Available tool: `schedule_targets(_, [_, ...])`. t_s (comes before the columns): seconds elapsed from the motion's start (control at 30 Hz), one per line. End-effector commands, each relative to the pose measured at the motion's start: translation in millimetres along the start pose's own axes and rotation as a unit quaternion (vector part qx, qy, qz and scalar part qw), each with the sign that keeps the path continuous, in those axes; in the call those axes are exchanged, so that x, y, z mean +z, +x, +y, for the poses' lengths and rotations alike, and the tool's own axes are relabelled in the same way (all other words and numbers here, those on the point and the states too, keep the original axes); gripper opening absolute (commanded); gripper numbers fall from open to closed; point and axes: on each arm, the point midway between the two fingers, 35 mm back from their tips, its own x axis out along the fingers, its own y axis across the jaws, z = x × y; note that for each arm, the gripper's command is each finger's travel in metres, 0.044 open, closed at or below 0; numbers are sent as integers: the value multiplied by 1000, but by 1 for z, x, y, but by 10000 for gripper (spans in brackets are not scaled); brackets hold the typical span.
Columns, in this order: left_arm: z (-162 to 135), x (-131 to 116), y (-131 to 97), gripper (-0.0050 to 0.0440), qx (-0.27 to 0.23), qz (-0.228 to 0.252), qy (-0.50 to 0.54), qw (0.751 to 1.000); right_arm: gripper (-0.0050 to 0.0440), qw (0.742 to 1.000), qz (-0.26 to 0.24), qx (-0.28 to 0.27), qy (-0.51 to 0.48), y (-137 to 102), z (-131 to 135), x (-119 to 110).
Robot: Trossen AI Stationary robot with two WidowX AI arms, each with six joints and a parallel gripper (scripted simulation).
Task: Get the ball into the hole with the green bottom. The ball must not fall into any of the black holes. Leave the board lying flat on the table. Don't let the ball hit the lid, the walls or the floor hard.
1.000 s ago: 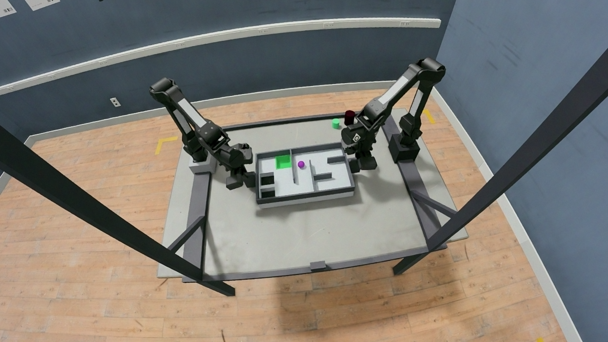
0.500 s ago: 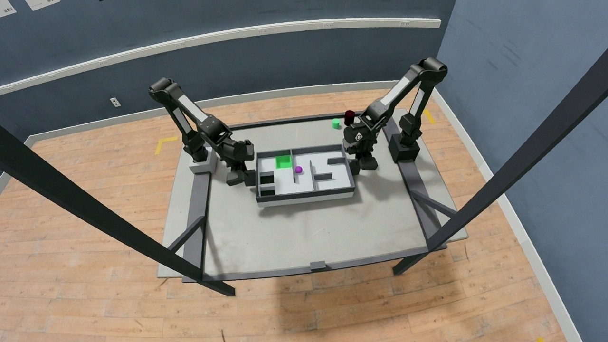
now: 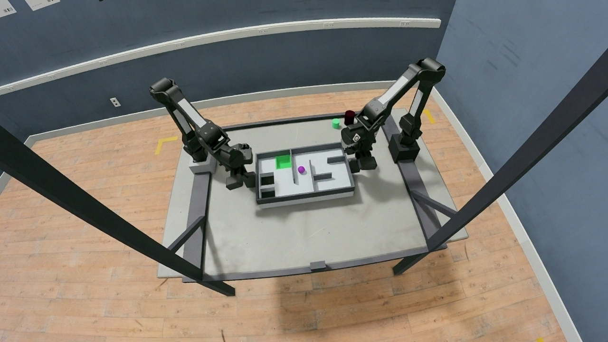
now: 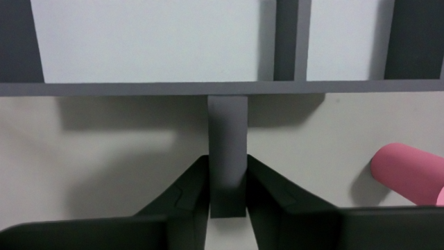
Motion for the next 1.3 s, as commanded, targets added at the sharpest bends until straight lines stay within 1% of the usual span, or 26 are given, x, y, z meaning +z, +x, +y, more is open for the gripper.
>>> schedule_targets(0.0, [-4, 17, -17, -50, -27, -8, -8, 1000, -50, 999, -28, 17, 1, -1, 0, 1])
schedule_targets(0.03, [-7, 18, -16, -50, -5, 1, -3, 1000, -50, 999, -35, -4, -2, 0, 2, 0])
schedule_targets(0.13, [-6, 15, -13, -50, -7, -4, -4, 1000, -50, 1000, -29, 0, -2, -3, 2, 3])
schedule_targets(0.17, [-8, 17, -17, -50, 0, 2, -2, 1000, -50, 999, -38, -8, -2, 1, 3, 1])
schedule_targets(0.2, [-5, 20, -22, -50, -21, 7, -6, 1000, -50, 999, -41, 11, -1, 4, 0, -1])
schedule_targets(0.33, [-1, 24, -28, -50, -35, 19, -10, 999, -50, 998, -55, 26, 2, 10, -2, -3])
schedule_targets(0.37, [2, 15, -19, -50, -32, 18, -10, 999, -50, 998, -48, 31, 2, 5, -1, 1])
schedule_targets(0.43, [3, 9, -14, -50, -37, 11, -11, 999, -50, 998, -45, 40, 3, -3, -1, 7])
schedule_targets(0.47, [4, 10, -15, -50, -37, 10, -12, 999, -50, 998, -45, 39, 3, -3, -1, 7])
schedule_targets(0.5, [4, 8, -12, -50, -35, 2, -13, 999, -50, 999, -30, 38, 3, -2, -1, 7])
schedule_targets(0.53, [4, 6, -10, -50, -37, -3, -14, 999, -50, 999, -25, 40, 4, -4, -1, 8])
schedule_targets(0.6, [2, 6, -7, -50, -31, -11, -12, 999, -50, 999, -19, 31, 2, -7, 0, 9])
schedule_targets(0.63, [0, 10, -12, -50, -35, -9, -13, 999, -50, 999, -20, 32, 1, -3, 1, 5])
schedule_targets(0.7, [0, 10, -12, -50, -35, -9, -13, 999, -50, 999, -20, 32, 1, -3, 1, 5])
schedule_targets(0.73, [2, 4, -4, -50, -25, -17, -10, 999, -50, 1000, -13, 22, 1, -10, 0, 10])
schedule_targets(0.8, [1, 0, 1, -50, -10, -20, -6, 1000, -50, 1000, -7, 11, 0, -13, 2, 12])
schedule_targets(0.83, [-6, 14, -13, -50, -15, -10, -7, 1000, -50, 1000, -24, 7, 0, -2, 1, 4])
schedule_targets(0.87, [-4, 5, -1, -50, -7, -25, -5, 1000, -50, 1000, -6, 5, -1, -13, 4, 11])
schedule_targets(0.9, [-7, 12, -7, -50, -8, -22, -5, 1000, -50, 1000, -12, 1, -1, -9, 4, 8])
schedule_targets(0.97, [-7, 16, -14, -50, -1, -7, -2, 1000, -50, 1000, -28, -6, -2, -3, 3, 2])
schedule_targets(1.03, [-7, 18, -16, -50, 0, 1, 0, 1000, -50, 999, -35, -9, -2, 0, 3, 0])
schedule_targets(1.13, [-4, 20, -23, -50, -19, 8, -5, 1000, -50, 999, -43, 10, 0, 5, 0, -2])
schedule_targets(1.17, [-4, 22, -25, -50, -19, 11, -5, 1000, -50, 999, -47, 9, 0, 7, 0, -2])
schedule_targets(1.27, [-4, 20, -22, -50, -16, 7, -5, 1000, -50, 999, -43, 9, 0, 4, 2, 1])
